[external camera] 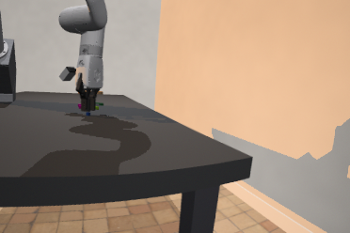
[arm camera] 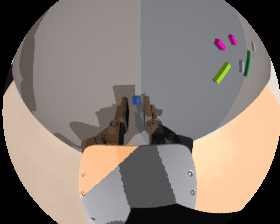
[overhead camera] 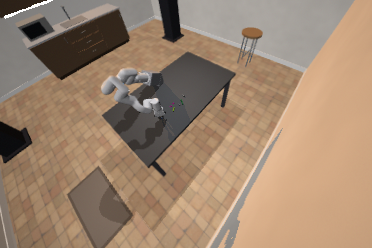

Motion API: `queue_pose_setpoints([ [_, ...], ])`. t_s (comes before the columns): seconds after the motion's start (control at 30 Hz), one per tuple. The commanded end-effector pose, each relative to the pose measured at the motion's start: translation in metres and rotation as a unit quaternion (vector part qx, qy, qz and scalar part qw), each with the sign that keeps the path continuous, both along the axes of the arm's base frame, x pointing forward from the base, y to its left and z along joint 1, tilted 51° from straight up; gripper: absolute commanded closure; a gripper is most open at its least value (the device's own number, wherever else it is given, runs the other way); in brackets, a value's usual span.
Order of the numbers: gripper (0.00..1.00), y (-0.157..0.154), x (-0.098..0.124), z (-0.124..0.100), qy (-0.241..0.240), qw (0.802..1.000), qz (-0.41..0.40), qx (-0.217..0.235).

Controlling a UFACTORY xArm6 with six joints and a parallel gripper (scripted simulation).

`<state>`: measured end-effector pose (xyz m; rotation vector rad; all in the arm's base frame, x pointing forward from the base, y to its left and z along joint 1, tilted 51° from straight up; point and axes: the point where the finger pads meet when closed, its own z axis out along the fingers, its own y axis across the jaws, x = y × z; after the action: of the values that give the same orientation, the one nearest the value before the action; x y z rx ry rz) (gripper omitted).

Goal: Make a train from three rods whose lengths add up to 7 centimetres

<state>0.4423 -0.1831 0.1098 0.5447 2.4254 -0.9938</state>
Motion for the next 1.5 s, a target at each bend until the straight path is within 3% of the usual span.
queue_pose_setpoints([
  [0.0, 0.76, 0.0006, 0.0007, 0.0008, -0.001, 1.000, 0.001, 0.000],
  [1.47, 0.76, -0.0080, 0.0039, -0.0067, -0.001, 1.000, 0.001, 0.000],
])
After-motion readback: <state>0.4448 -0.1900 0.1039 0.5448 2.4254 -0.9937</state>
